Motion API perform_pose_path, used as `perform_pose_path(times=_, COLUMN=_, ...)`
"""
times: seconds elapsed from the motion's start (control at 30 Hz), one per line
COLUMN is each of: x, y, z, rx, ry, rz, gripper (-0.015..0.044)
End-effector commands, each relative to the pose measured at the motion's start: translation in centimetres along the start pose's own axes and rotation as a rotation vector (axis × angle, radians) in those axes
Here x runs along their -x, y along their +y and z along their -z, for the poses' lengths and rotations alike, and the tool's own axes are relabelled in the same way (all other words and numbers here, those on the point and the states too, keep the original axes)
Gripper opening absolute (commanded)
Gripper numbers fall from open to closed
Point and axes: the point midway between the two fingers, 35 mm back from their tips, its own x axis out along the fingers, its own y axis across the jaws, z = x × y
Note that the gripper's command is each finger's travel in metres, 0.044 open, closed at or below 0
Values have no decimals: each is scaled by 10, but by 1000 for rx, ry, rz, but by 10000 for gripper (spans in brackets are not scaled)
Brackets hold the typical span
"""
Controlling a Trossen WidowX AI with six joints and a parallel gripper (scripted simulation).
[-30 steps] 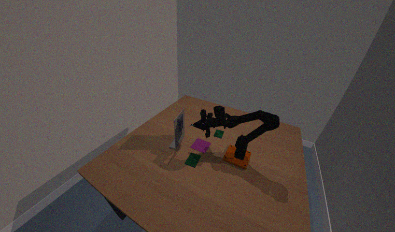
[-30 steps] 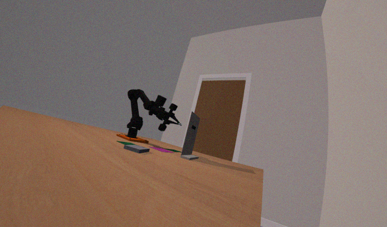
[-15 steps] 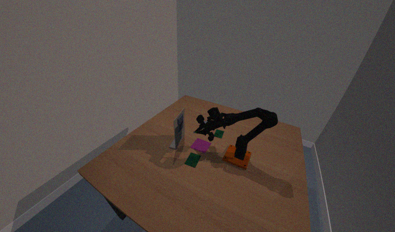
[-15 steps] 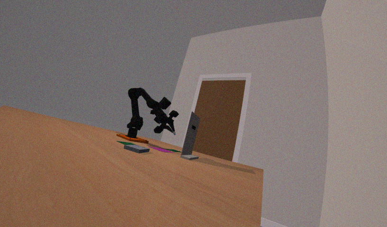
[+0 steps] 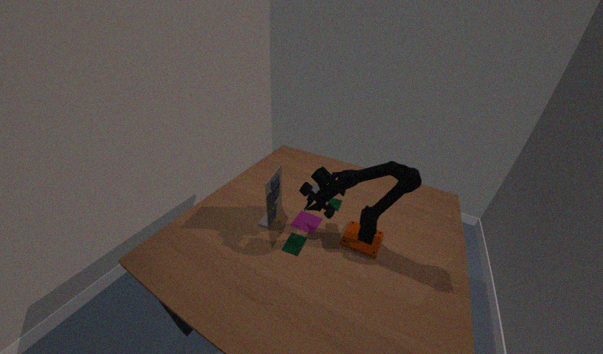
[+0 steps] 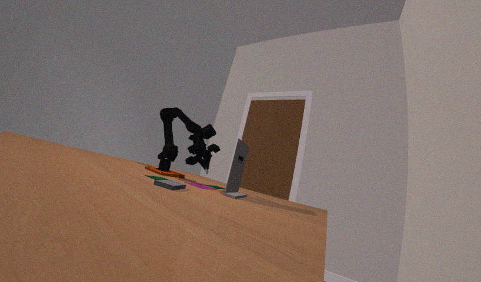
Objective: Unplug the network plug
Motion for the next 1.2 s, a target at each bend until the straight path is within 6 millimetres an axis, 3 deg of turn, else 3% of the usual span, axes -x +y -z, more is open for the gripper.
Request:
perform_pose_path(times=0.0, x=-2, y=-4, z=-1, rx=-1, ry=-14, rz=29, gripper=0)
perform_pose_path(times=1.17, x=-46, y=-36, z=-1, rx=-5, ry=-7, rz=31, gripper=0)
